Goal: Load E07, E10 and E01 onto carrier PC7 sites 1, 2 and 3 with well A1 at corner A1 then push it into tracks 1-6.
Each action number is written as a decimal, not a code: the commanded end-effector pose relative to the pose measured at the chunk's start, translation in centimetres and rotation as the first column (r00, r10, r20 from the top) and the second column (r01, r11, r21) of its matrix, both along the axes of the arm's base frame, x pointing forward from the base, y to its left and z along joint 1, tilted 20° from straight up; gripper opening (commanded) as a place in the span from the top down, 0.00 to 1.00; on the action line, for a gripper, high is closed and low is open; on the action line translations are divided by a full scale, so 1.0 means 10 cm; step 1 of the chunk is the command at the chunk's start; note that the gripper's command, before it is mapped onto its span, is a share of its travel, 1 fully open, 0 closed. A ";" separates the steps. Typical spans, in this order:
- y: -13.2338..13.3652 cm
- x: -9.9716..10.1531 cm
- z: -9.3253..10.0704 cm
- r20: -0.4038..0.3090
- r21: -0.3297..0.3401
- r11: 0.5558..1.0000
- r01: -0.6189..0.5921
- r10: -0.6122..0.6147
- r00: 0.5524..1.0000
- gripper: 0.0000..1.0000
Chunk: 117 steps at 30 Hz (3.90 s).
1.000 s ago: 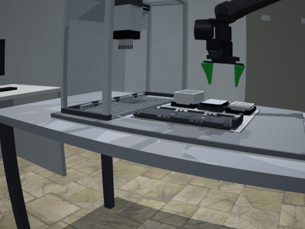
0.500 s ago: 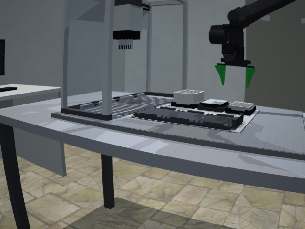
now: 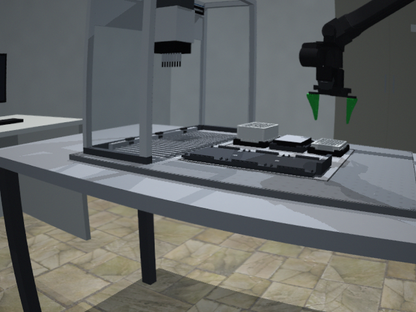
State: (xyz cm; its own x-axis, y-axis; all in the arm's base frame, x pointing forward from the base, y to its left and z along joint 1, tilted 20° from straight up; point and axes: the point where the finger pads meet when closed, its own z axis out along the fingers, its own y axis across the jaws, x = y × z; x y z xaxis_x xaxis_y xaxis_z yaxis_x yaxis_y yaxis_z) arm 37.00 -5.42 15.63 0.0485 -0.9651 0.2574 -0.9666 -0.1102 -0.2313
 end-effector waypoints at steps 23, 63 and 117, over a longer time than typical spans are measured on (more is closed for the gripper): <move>-0.09 0.22 -0.29 0.027 -0.007 1.000 -0.027 0.027 0.999 0.00; -0.15 0.29 -0.54 0.025 -0.008 1.000 -0.027 0.027 0.999 0.00; 0.03 0.21 0.15 0.061 -0.007 1.000 -0.029 0.029 0.998 1.00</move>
